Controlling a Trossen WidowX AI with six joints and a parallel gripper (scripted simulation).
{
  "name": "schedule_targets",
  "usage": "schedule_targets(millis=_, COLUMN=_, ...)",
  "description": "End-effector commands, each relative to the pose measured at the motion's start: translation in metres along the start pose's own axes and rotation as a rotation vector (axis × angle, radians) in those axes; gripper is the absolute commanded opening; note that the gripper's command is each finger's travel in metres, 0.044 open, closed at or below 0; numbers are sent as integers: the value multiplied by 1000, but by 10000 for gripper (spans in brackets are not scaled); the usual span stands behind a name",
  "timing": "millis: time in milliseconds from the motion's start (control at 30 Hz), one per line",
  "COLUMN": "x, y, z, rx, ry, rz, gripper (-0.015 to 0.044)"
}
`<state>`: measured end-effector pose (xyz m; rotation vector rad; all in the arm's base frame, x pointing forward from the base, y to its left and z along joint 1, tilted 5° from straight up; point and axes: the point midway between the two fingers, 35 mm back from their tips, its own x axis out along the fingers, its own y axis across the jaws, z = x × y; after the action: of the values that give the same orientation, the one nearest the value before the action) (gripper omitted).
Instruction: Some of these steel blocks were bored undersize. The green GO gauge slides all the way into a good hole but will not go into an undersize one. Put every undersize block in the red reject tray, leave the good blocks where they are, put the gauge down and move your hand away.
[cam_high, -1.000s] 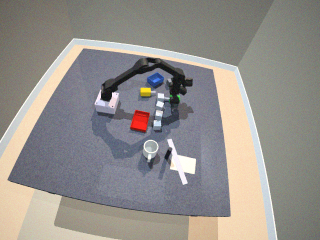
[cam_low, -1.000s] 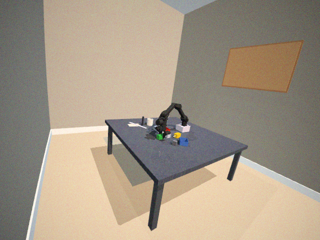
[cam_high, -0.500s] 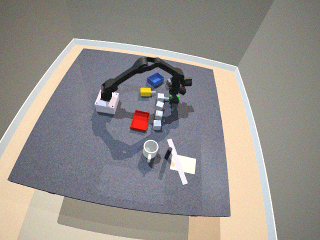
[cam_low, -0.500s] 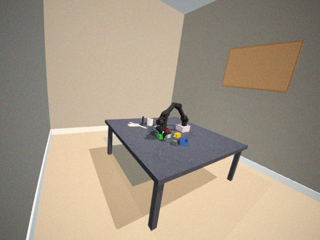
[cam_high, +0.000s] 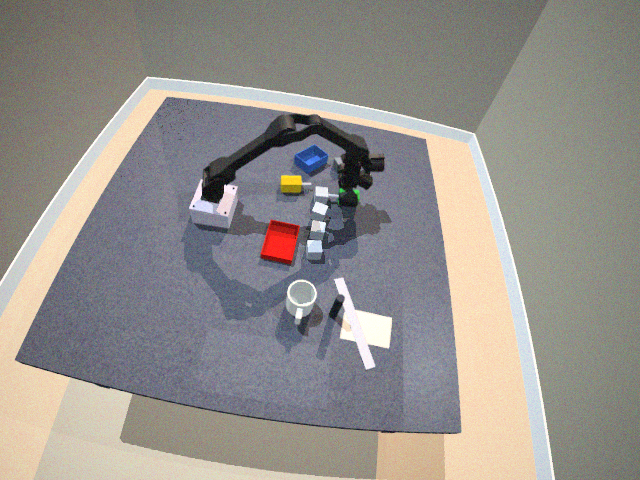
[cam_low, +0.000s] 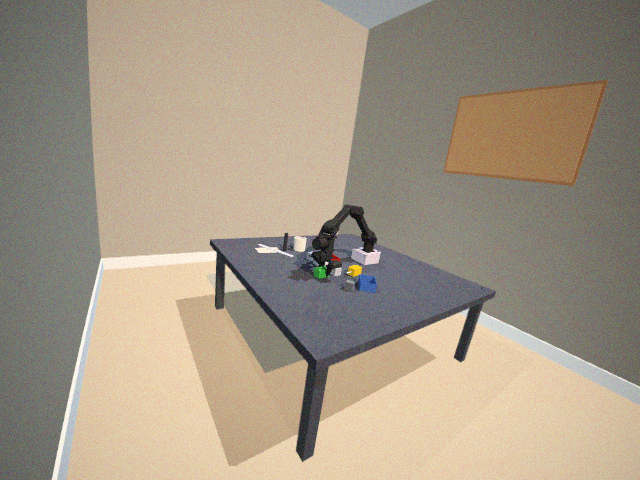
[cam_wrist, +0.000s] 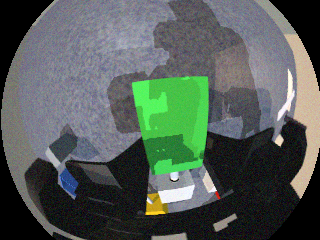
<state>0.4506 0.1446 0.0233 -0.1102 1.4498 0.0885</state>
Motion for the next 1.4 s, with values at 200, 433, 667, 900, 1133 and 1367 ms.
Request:
schedule_targets(millis=200, x=-4, y=0, z=7, rx=0, ry=-16, rz=-1, gripper=0)
schedule_targets(millis=433, x=-3, y=0, z=6, rx=0, ry=-16, rz=-1, gripper=0)
schedule_targets(millis=667, x=1, y=0, z=3, rx=0, ry=-16, rz=-1, gripper=0)
schedule_targets(millis=900, x=1, y=-1, z=-1, rx=0, ry=-15, rz=-1, gripper=0)
schedule_targets(millis=1133, x=0, y=-1, z=0, rx=0, ry=-16, rz=-1, gripper=0)
schedule_targets(millis=1367, x=-3, y=0, z=3, rx=0, ry=-16, rz=-1, gripper=0)
